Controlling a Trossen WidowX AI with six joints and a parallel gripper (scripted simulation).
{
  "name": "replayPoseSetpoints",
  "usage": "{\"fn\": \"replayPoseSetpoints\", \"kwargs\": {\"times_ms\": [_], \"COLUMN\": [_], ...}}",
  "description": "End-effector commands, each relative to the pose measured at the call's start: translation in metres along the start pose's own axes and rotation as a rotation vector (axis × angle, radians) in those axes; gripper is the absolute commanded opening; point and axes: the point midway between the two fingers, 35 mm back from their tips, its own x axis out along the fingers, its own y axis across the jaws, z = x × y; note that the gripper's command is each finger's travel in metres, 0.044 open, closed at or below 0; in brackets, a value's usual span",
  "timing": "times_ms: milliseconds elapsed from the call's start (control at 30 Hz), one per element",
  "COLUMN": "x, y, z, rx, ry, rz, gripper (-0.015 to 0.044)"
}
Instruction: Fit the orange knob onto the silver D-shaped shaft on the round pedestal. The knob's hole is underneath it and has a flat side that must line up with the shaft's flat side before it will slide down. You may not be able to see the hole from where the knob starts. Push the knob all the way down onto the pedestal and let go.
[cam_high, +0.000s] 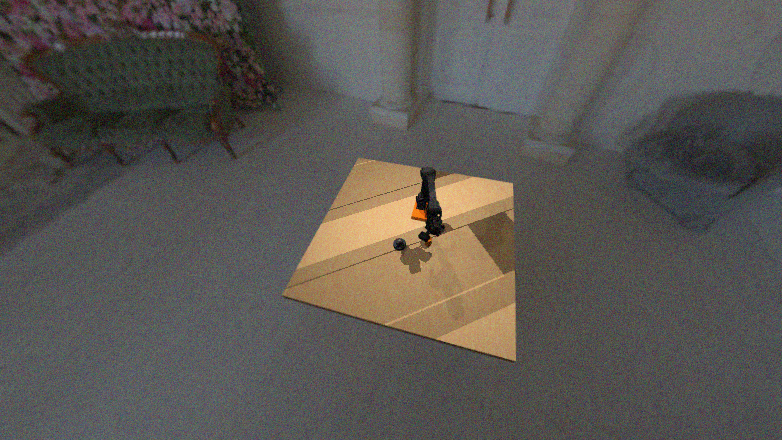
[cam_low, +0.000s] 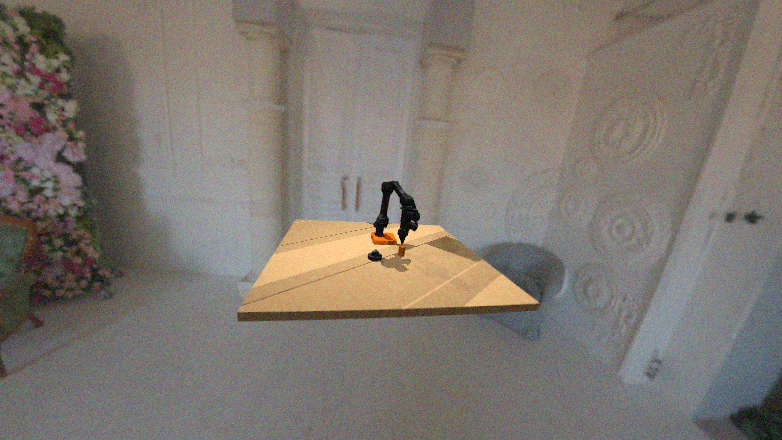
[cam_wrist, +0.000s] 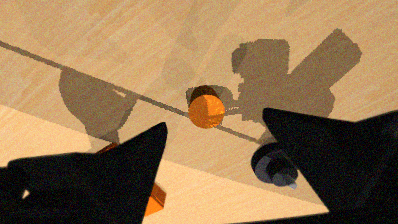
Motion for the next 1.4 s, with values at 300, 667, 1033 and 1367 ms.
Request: {"fn": "replayPoseSetpoints", "kwargs": {"times_ms": [300,667,1033,1367], "x": [0.013,0.031,0.049,0.065], "y": [0.003,0.003,0.003,0.004], "z": [-0.003,-0.002,-0.002,-0.003], "rx": [-0.005,-0.005,-0.005,-0.005], "ry": [0.009,0.009,0.009,0.009], "rz": [0.014,0.014,0.014,0.014], "gripper": [0.044,0.044,0.044,0.044]}}
